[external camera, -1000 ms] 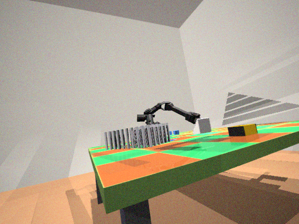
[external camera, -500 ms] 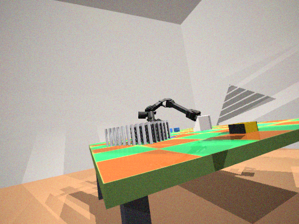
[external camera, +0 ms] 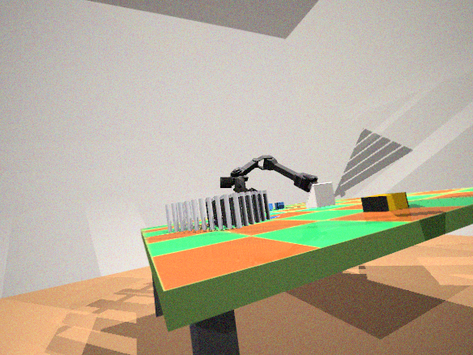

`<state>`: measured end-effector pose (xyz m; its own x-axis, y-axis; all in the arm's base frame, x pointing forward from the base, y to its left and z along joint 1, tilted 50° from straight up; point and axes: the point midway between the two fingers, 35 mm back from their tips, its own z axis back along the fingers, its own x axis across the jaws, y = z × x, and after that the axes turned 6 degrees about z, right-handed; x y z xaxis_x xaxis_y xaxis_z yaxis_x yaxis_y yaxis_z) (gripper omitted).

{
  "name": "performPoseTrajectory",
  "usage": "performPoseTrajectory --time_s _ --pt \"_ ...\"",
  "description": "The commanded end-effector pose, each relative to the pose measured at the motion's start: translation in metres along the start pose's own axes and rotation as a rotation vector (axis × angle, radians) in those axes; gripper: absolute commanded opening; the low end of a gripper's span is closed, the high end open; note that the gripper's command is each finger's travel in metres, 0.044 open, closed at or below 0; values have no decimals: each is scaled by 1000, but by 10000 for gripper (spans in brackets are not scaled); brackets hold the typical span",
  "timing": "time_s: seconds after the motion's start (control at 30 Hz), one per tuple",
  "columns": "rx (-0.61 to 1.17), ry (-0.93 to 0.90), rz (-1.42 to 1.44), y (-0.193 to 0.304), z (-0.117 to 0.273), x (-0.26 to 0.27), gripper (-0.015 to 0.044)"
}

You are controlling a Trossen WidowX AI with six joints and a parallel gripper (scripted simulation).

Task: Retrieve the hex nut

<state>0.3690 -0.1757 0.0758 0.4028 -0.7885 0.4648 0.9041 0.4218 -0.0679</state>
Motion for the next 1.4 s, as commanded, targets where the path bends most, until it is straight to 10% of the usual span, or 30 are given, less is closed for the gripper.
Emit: performPoseTrajectory --time_s 0.0,1.37 --pt "2 1 2 -3 2 -1 0" --pt "1 1 3 -28 12 -4 0"
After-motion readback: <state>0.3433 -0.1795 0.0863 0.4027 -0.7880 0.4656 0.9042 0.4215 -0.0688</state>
